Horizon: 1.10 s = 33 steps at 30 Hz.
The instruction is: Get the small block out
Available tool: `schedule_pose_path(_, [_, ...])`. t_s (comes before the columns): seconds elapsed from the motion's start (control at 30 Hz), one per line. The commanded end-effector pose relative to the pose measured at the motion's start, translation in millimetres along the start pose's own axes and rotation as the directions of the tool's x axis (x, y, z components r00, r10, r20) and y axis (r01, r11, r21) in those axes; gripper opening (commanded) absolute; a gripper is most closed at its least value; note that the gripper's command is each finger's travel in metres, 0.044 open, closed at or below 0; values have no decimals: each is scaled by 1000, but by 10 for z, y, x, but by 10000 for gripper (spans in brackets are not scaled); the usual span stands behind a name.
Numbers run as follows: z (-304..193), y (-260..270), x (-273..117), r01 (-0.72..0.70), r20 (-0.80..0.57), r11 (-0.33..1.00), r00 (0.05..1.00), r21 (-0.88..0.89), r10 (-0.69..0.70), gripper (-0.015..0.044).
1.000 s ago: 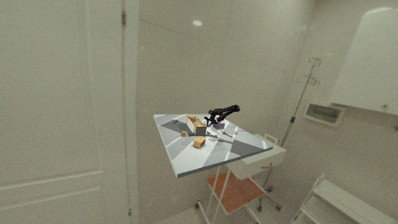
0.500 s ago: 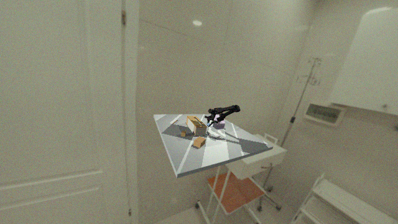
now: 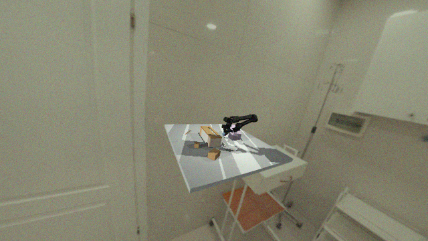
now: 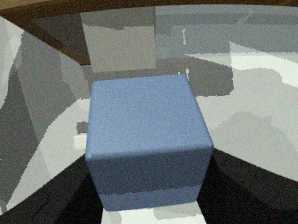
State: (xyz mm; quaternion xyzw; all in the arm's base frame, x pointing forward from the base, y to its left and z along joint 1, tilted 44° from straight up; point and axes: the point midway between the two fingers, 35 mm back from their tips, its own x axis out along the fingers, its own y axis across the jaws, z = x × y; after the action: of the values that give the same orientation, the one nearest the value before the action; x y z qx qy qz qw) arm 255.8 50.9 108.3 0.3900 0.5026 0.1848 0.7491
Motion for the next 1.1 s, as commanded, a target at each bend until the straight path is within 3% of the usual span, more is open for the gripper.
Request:
schedule_pose_path(0.0, [-7, 12, -49, -16, 4, 983, 1000, 181, 16, 0])
schedule_pose_path(0.47, [-38, 11, -163, -44, 10, 732, 999, 680, 51, 0])
schedule_pose_path(0.77, [-56, 16, -236, -49, 17, 442, 997, 896, 75, 0])
schedule_pose_path(1.07, [-74, 25, -309, -37, 28, 94, 995, 995, 100, 0])
